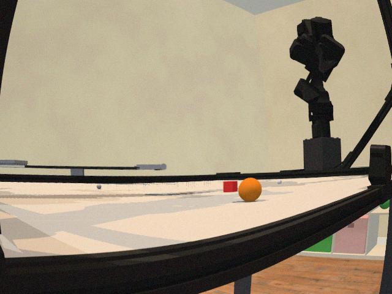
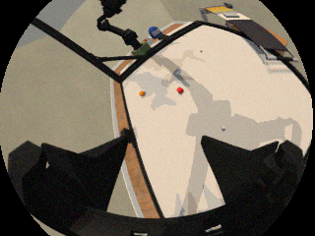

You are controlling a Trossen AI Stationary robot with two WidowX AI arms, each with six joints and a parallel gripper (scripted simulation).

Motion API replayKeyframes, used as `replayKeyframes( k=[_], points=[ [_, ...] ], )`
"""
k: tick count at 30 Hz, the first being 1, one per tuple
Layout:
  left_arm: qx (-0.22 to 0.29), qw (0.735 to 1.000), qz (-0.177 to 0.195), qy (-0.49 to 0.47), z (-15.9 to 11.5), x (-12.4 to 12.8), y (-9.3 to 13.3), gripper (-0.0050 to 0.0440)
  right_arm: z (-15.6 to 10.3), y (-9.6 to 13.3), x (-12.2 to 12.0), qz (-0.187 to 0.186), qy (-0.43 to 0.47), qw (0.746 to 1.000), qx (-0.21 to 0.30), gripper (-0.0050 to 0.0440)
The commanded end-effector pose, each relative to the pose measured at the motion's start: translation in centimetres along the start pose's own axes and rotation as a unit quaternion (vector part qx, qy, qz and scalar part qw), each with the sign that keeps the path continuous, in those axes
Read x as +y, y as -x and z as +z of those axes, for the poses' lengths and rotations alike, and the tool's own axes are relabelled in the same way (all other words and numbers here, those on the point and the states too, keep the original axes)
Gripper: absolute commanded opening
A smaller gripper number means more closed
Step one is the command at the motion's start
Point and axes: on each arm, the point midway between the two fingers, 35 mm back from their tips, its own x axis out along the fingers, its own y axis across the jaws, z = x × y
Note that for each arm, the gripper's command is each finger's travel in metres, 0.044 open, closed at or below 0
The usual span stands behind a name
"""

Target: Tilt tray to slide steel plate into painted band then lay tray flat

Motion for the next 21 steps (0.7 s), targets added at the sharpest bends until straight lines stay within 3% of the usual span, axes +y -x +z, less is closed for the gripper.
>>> replayKeyframes(
  k=[1,17,18,21],
  points=[
    [0.0,1.0,0.0,0.0,0.0,0.0,0.0,0.04,0.0,0.0,0.0,0.0,0.0,1.0,0.0,0.04],
    [0.0,1.0,0.0,0.0,0.0,0.0,0.0,0.04,0.0,0.0,0.0,0.0,0.0,1.0,0.0,0.04],
    [0.0,1.0,0.0,0.0,0.3,-0.1,0.2,0.044,1.0,-0.4,-0.3,-0.009,-0.013,1.0,-0.003,0.044],
    [0.001,1.0,0.0,0.0,1.2,-0.3,0.9,0.044,4.1,-1.3,-1.6,-0.034,-0.054,0.998,-0.011,0.044]
  ],
)
